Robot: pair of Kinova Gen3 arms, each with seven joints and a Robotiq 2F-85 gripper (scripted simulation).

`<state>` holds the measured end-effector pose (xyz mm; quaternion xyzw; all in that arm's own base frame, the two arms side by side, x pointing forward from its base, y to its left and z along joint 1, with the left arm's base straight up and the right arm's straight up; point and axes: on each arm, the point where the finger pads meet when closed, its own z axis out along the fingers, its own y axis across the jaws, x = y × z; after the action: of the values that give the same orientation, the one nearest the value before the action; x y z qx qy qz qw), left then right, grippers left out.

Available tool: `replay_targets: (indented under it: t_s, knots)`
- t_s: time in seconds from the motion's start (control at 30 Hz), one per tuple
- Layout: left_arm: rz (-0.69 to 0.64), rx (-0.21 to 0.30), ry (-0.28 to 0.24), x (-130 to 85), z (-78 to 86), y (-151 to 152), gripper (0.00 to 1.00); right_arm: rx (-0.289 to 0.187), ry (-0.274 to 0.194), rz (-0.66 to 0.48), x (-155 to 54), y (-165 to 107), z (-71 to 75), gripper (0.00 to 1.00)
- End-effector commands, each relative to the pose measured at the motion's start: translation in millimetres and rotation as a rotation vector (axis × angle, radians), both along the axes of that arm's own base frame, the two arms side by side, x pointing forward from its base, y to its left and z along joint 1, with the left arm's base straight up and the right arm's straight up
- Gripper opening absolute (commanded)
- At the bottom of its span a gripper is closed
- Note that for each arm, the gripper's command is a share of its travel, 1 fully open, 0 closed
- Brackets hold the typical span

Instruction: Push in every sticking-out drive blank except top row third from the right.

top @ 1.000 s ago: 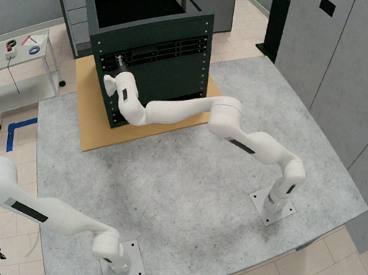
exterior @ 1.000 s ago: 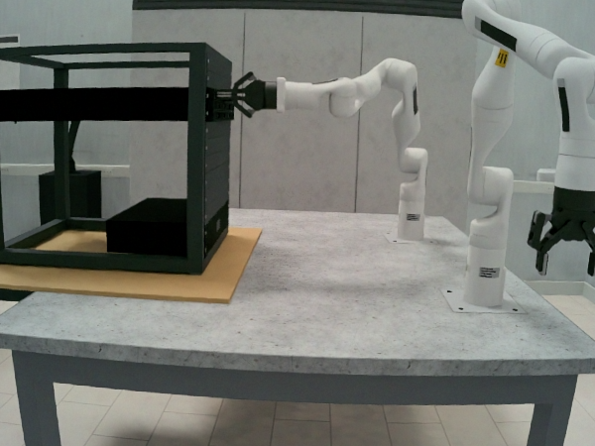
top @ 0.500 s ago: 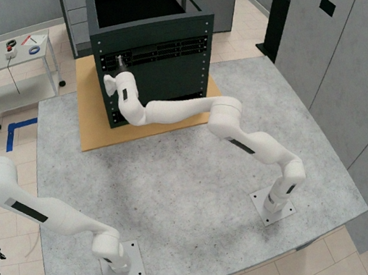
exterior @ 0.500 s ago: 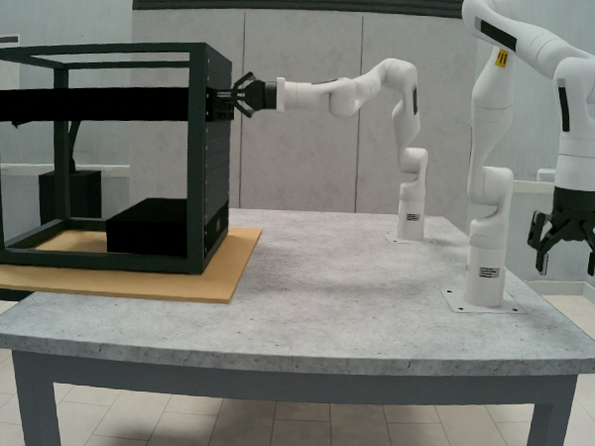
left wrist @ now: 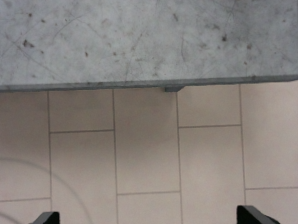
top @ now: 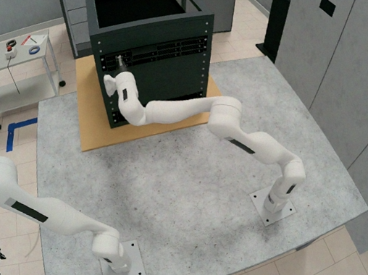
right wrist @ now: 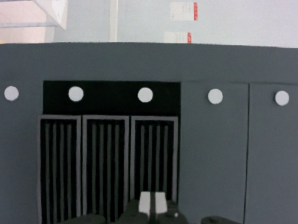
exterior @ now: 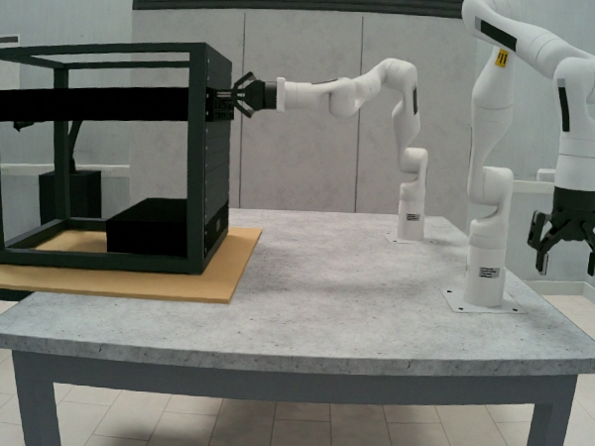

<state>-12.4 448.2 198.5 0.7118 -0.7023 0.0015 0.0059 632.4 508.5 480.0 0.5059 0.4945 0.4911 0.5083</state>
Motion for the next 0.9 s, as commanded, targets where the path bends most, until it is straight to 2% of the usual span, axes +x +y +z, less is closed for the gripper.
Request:
replay_targets:
  t_s: [0.0, 0.27, 0.4, 0.47, 0.53, 0.57, 0.63, 0.87]
  knots:
    - [0.014, 0.011, -0.006, 0.2, 1.5, 1.7, 1.0, -0.001, 0.003, 0.002, 1.3, 0.6, -0.1, 0.099]
    - [0.014, 0.011, -0.006, 0.2, 1.5, 1.7, 1.0, -0.002, 0.004, 0.002, -0.3, 0.2, -0.6, 0.099]
    - [0.014, 0.011, -0.006, 0.2, 1.5, 1.7, 1.0, -0.002, 0.004, 0.002, -9.8, 0.5, -0.6, 0.099]
    - [0.014, 0.011, -0.006, 0.2, 1.5, 1.7, 1.0, 0.014, 0.004, 0.002, -18.2, 0.7, -0.6, 0.099]
    - [0.014, 0.011, -0.006, 0.2, 1.5, 1.7, 1.0, 0.014, 0.004, 0.002, -18.2, 0.7, -0.6, 0.099]
    - [0.014, 0.011, -0.006, 0.2, 1.5, 1.7, 1.0, -0.002, 0.004, 0.002, -23.2, 0.8, -0.6, 0.099]
    - [0.014, 0.011, -0.006, 0.2, 1.5, 1.7, 1.0, 0.014, 0.004, 0.001, -34.8, 1.1, -0.6, 0.099]
    - [0.014, 0.011, -0.006, 0.2, 1.5, 1.7, 1.0, 0.008, 0.004, 0.001, -76.6, 2.2, -0.6, 0.099]
